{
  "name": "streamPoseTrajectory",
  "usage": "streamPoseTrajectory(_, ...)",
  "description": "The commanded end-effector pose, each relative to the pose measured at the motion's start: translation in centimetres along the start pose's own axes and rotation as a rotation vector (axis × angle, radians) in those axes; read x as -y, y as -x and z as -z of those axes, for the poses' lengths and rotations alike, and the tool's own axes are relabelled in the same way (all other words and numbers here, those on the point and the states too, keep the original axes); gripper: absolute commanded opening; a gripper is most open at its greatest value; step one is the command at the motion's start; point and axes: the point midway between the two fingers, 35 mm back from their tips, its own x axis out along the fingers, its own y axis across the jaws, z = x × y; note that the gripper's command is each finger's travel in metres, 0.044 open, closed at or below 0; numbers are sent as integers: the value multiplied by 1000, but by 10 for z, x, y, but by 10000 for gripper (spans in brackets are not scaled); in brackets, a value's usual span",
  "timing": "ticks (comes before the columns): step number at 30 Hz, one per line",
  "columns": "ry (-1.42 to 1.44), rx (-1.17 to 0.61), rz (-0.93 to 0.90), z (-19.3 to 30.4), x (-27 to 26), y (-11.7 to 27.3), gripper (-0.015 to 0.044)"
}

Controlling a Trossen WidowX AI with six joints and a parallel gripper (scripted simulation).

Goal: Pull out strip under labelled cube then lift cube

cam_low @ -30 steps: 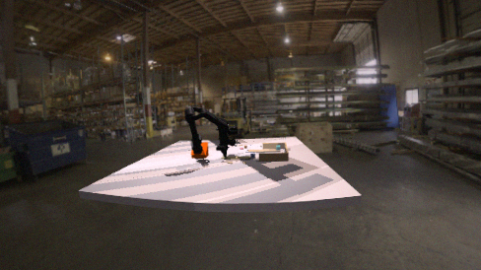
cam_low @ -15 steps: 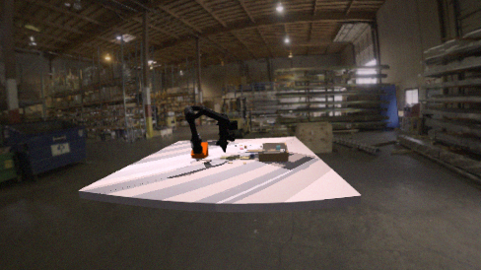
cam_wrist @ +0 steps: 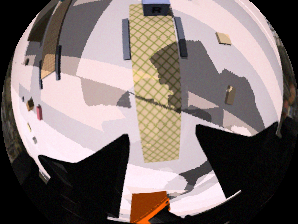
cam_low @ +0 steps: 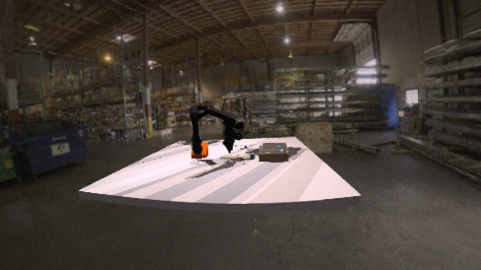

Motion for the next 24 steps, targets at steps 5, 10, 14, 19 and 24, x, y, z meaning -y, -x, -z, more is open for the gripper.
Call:
streamPoseTrajectory(5, 2, 4, 1, -29, 2, 4, 440)
streamPoseTrajectory(10, 1, 5, 1, -45, 3, 6, 440)
streamPoseTrajectory(14, 1, 6, 1, -59, 4, 8, 440)
streamPoseTrajectory(19, 0, 6, 1, -76, 5, 10, 440)
streamPoseTrajectory(24, -1, 7, 1, -93, 7, 12, 440)
